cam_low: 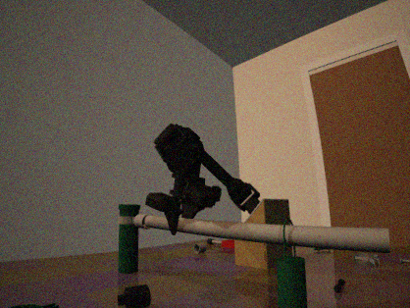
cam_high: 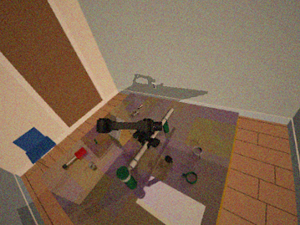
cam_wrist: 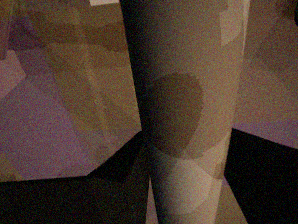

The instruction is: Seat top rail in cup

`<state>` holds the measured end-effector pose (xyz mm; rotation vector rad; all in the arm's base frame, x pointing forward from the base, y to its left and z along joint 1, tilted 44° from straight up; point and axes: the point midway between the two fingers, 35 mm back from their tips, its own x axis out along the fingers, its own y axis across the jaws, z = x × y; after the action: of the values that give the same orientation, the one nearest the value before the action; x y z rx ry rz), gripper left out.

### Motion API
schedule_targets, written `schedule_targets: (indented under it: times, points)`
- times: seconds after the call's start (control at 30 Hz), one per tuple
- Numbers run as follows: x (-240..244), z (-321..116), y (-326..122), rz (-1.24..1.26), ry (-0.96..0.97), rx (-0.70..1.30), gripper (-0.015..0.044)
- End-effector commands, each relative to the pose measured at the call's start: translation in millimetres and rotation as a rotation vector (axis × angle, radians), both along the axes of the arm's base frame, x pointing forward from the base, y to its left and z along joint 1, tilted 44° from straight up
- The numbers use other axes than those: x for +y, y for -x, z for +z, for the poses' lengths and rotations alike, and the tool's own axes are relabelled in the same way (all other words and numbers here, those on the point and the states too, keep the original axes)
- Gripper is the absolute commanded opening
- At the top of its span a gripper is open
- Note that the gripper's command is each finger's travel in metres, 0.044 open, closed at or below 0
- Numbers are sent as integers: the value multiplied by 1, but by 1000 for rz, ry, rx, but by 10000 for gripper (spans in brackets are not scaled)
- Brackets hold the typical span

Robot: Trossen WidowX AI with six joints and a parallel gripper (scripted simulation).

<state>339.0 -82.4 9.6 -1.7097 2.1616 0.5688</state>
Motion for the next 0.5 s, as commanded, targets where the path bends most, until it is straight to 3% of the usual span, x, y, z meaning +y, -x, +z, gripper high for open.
schedule_targets:
  times: [0.0,0.47]
  points:
    - [1,3,-2,3,-3,-11,0]
    - [-10,10,1,-1,1,3,0]
